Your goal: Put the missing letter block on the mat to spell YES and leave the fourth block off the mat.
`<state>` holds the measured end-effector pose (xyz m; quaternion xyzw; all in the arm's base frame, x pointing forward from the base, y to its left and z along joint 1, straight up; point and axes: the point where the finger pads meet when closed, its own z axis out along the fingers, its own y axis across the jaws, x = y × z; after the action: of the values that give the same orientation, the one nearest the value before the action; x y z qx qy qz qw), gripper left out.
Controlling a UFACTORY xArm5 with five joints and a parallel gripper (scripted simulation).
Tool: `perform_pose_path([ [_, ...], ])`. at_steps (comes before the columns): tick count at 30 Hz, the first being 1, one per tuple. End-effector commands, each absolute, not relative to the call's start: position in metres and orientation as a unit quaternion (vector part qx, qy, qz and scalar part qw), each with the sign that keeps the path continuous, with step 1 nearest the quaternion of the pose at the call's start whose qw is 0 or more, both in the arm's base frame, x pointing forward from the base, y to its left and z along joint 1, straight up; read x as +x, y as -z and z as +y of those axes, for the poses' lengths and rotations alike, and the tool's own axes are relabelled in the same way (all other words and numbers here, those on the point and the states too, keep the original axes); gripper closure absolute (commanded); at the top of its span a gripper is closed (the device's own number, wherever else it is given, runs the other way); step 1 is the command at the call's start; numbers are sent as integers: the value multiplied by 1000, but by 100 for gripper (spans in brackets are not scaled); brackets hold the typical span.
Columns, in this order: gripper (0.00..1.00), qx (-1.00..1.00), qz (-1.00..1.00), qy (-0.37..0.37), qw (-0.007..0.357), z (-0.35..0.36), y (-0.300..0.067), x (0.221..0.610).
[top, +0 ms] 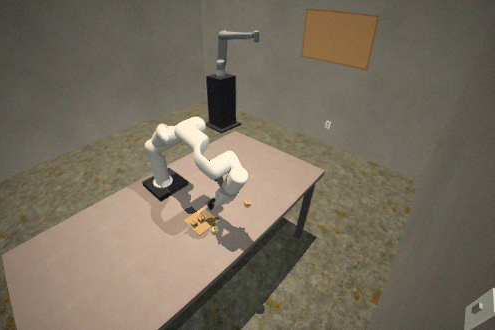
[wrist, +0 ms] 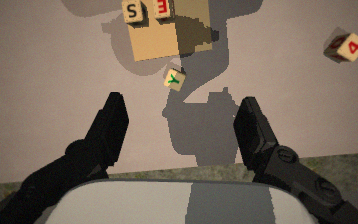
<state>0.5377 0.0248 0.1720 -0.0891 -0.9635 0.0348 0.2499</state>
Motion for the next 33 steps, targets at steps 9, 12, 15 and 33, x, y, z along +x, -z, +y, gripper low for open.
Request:
perform_pose_path([
  [9, 0, -89, -964, -34, 248, 24, -169, 529],
  [12, 0, -89, -964, -34, 248, 24, -169, 529],
  [15, 0, -89, -964, -34, 248, 23, -164, 518],
  [33, 0, -89, -964, -34, 248, 23, -160, 507],
])
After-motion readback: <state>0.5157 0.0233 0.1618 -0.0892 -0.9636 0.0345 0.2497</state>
